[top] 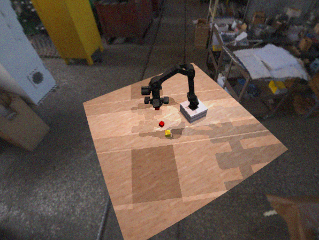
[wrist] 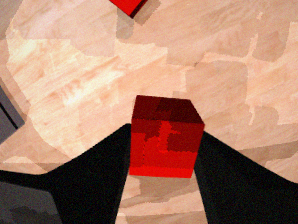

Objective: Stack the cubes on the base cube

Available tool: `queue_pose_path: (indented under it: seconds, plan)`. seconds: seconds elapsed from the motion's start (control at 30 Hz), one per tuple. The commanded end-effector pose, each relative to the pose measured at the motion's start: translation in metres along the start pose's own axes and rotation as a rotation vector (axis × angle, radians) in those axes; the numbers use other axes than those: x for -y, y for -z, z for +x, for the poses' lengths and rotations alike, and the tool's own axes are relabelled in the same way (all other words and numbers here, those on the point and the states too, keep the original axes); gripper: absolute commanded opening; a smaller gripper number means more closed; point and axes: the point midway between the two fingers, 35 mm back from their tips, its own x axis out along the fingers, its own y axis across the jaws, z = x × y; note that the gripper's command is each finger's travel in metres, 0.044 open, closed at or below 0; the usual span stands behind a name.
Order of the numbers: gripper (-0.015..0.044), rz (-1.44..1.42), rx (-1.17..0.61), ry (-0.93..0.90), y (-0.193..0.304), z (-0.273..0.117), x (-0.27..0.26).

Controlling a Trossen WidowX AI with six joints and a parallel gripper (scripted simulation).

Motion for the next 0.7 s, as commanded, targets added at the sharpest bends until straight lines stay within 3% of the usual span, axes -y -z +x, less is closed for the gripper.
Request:
queue_pose_path:
  seconds: [0.0, 0.67]
  plan:
    - [0.0105, 0.035, -0.004, 0.001, -0.010, 0.002, 0.001]
    - [0.0105, 0.232, 0.003, 0.000, -0.071, 0.012, -0.008]
